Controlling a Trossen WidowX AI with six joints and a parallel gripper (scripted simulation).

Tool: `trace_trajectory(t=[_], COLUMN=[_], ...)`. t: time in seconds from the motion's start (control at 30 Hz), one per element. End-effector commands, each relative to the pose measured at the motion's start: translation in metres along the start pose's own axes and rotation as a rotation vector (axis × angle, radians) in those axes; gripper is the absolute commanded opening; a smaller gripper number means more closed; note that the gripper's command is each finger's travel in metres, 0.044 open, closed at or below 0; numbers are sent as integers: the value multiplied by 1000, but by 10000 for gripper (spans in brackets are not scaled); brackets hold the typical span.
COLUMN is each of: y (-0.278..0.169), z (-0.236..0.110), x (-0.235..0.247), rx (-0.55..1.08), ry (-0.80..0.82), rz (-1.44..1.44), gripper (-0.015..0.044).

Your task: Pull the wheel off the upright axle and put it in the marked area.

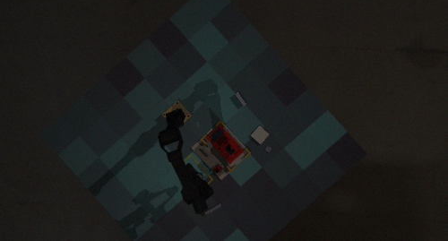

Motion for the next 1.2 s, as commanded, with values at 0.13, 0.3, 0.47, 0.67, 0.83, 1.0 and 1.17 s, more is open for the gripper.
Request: trace_trajectory(t=[0.13, 0.3, 0.47, 0.67, 0.83, 1.0, 1.17], y=[16, 16, 16, 18, 18, 16, 16], z=[-2, 7, 18, 41, 71, 98, 102], x=[-22, -22, -22, -20, -20, -22, -22], rx=[-1, -1, -1, -1, 0, 0, 0], ry=[6, 6, 6, 6, 6, 6, 6], rz=[2, 2, 2, 2, 2, 2, 2], gripper=[0, 0, 0, 0, 0, 0, 0])
Point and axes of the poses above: the point midway between the two fingers, 35 mm back from their tips, its own z axis out along the fingers, its own x axis across the jaws, y = z × x, the point moved 10 cm from there along -z, back along the fingers, and after that the axes turned 14 degrees about -z, right-handed, at the moved point
